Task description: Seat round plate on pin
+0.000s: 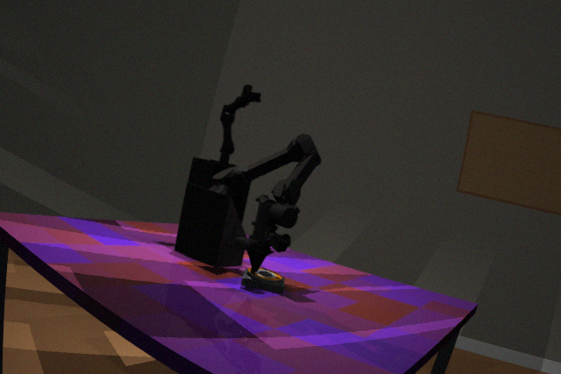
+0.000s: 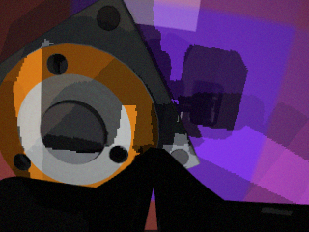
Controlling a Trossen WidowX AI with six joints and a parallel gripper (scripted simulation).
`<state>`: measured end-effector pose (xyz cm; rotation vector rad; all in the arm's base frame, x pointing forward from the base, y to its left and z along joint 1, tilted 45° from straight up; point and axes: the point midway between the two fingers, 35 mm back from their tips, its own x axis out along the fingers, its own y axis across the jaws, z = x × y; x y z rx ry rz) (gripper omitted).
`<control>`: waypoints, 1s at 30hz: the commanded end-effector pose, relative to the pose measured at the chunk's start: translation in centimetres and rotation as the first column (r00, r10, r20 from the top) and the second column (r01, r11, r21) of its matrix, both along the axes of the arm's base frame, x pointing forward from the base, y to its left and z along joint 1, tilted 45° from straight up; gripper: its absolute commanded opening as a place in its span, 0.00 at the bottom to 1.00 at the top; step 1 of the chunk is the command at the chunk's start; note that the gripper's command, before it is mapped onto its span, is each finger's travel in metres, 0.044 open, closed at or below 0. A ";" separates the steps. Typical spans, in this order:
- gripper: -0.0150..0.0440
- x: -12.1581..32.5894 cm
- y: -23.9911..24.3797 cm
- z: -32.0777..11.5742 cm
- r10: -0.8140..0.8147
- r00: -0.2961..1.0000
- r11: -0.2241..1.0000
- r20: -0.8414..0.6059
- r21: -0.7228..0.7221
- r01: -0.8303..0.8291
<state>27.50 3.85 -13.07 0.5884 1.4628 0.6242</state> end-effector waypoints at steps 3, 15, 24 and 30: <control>0.25 -1.0 0.2 0.0 0.005 1.000 1.000 -0.010 0.003 -0.005; 0.25 -2.2 0.4 0.4 0.005 1.000 1.000 -0.011 0.003 -0.005; 0.25 -2.6 0.6 0.6 0.005 1.000 1.000 -0.011 0.003 -0.005; 0.25 -2.9 0.7 0.8 0.005 1.000 1.000 -0.012 0.003 -0.005</control>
